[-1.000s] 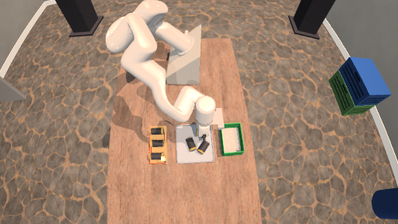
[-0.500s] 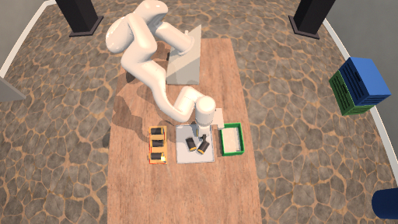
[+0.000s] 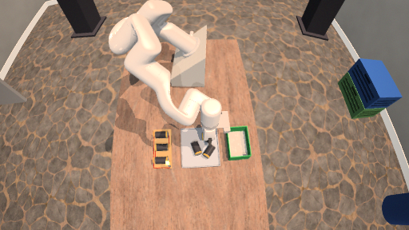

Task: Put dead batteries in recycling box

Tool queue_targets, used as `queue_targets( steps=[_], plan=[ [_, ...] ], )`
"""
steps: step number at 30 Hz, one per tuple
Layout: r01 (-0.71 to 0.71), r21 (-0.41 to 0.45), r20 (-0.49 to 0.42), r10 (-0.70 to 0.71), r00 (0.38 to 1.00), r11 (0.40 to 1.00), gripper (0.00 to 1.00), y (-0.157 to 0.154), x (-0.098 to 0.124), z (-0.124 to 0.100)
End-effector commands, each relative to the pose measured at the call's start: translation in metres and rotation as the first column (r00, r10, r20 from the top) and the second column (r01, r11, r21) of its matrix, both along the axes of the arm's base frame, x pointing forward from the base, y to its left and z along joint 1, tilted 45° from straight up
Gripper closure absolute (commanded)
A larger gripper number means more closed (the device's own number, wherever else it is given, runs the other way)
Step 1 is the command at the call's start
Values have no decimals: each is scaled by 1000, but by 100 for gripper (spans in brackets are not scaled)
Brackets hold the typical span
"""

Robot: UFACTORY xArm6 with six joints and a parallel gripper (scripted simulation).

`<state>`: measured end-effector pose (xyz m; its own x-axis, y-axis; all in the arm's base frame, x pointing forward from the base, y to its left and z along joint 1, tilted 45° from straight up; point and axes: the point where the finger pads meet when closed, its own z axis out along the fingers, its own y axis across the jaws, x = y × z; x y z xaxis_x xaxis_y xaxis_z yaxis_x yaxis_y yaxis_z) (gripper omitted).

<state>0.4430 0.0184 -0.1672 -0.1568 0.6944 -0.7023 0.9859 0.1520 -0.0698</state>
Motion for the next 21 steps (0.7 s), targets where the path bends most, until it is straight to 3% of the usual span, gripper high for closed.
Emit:
queue_targets(
  steps=[1, 14, 21],
  plan=[
    [-2, 2, 3, 2, 1000, 1000, 49, 3, 1, 2],
    [-2, 2, 3, 2, 1000, 1000, 49, 38, -2, 38],
    [-2, 2, 3, 2, 1000, 1000, 49, 46, -3, 46]
  ],
)
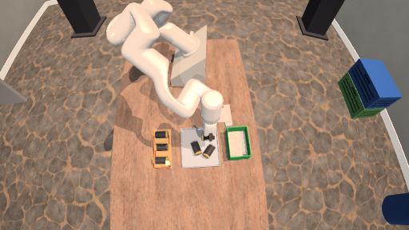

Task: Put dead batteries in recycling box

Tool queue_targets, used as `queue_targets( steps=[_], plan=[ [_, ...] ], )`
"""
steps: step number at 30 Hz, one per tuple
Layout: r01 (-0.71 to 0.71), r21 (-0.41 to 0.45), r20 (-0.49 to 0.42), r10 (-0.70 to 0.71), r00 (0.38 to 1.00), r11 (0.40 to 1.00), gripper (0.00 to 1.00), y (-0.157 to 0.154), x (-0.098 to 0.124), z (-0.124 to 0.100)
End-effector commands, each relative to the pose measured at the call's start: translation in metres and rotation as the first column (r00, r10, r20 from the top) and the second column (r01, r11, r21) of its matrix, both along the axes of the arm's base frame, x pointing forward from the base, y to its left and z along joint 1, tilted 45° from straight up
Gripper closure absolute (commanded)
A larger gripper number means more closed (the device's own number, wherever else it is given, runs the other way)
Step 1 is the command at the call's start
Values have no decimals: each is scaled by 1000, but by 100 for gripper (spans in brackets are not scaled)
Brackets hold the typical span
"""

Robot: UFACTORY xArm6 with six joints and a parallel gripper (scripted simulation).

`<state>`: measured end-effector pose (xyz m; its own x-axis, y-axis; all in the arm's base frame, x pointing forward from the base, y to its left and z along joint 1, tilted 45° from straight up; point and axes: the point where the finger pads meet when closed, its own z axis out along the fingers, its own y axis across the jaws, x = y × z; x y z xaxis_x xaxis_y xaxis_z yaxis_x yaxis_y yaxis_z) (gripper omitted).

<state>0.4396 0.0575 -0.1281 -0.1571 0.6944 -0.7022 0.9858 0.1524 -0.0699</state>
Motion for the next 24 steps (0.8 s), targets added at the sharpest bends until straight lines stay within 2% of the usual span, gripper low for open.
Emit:
queue_targets(
  steps=[1, 8, 10, 12, 16, 24],
  plan=[
    [-1, 2, 3, 1, 1000, 1000, 49, 8, 1, 7],
    [-1, 2, 3, 1, 1000, 1000, 49, 11, 1, 11],
    [-1, 2, 3, 1, 1000, 1000, 49, 23, -1, 23],
    [-1, 2, 3, 1, 1000, 1000, 49, 23, -1, 23],
    [-1, 2, 3, 1, 1000, 1000, 49, 48, -3, 48],
    [-1, 2, 3, 1, 1000, 1000, 49, 42, -2, 55]
  ],
)
